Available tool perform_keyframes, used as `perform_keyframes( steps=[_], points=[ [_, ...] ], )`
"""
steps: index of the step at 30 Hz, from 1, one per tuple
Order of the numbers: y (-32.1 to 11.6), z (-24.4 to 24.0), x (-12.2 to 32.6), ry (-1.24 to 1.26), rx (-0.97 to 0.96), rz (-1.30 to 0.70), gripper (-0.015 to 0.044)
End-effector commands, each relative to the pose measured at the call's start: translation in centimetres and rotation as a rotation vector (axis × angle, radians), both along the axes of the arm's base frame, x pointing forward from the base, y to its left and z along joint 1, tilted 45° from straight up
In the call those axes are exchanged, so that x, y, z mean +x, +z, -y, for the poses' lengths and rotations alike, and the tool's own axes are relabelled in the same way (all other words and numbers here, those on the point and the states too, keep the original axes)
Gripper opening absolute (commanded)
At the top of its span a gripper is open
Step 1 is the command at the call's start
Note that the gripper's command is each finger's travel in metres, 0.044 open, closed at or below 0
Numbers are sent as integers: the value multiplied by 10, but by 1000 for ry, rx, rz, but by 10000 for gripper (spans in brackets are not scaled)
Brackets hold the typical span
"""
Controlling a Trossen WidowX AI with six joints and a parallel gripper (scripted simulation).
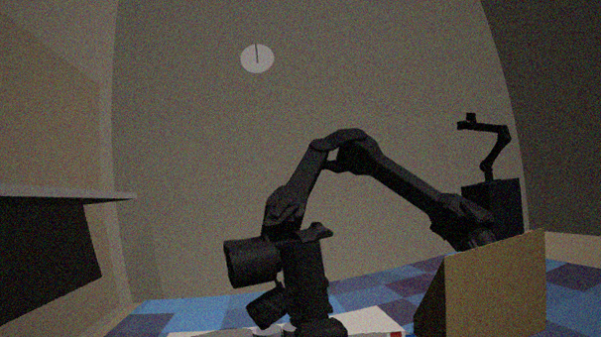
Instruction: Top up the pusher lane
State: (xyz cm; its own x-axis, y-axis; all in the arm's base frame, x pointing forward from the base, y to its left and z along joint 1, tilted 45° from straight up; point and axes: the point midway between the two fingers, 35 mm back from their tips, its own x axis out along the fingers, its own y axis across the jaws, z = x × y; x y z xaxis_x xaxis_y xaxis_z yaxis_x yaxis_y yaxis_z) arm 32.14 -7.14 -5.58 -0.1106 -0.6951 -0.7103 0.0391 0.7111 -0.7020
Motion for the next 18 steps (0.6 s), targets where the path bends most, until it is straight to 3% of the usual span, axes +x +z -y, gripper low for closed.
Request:
perform_keyframes(
  steps=[1,18],
  points=[
    [3,1,11,6,-9,23,0],
    [3,1,12,6,-9,24,0]
  ],
)
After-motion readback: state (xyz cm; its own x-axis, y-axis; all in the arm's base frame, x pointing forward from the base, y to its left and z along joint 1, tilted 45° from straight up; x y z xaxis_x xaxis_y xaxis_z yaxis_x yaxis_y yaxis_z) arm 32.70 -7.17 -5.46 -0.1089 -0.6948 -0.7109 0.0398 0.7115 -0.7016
